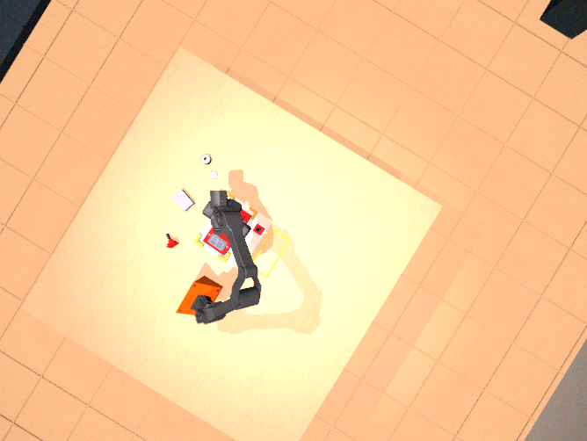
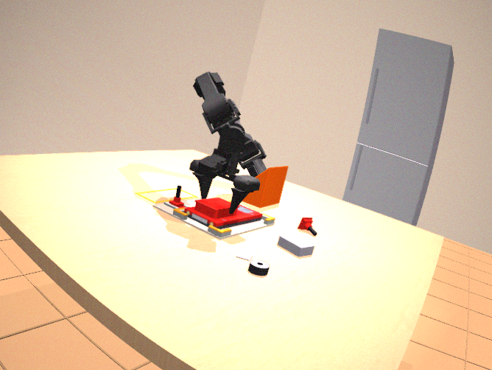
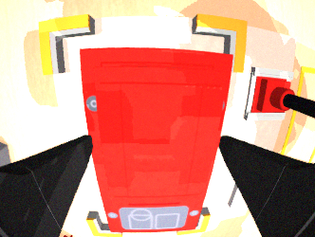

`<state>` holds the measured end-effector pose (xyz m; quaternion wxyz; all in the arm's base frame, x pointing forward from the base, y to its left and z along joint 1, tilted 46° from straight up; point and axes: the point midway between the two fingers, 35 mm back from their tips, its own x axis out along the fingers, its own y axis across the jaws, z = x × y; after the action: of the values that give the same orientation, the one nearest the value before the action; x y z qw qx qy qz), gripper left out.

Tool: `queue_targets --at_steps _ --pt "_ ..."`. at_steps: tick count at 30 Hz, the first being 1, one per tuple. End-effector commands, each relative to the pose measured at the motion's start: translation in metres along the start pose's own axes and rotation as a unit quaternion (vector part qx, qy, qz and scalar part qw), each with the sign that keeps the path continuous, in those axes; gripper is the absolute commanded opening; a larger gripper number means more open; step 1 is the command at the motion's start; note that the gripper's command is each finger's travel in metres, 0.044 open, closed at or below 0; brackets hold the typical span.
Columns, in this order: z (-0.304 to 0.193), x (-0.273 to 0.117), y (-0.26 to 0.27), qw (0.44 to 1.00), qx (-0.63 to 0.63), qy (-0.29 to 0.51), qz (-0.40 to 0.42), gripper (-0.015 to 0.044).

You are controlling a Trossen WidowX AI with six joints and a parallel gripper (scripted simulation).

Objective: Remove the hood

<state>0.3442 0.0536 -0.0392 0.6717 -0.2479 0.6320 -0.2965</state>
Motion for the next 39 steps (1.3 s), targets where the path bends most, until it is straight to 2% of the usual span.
queue_targets --at_steps 1,7,11,20,30,31,39 --pt "0.000 0.002 0.000 1.000 -0.003 -0.001 -0.001 0.0440" --pt "0.000 0.005 0.000 1.000 -0.003 -0.001 -0.002 0.0440" --pt "0.000 0.003 0.000 1.000 0.000 0.000 0.000 0.0335" --pt "0.000 0.003 0.000 1.000 0.000 0.000 0.000 0.0275" --pt "0.000 -0.001 0.000 1.000 0.000 0.000 0.000 0.0012" --pt "0.000 -0.002 0.000 1.000 0.000 0.000 0.000 0.0000" --pt "0.000 -0.007 0.000 1.000 0.000 0.000 0.000 0.0000"
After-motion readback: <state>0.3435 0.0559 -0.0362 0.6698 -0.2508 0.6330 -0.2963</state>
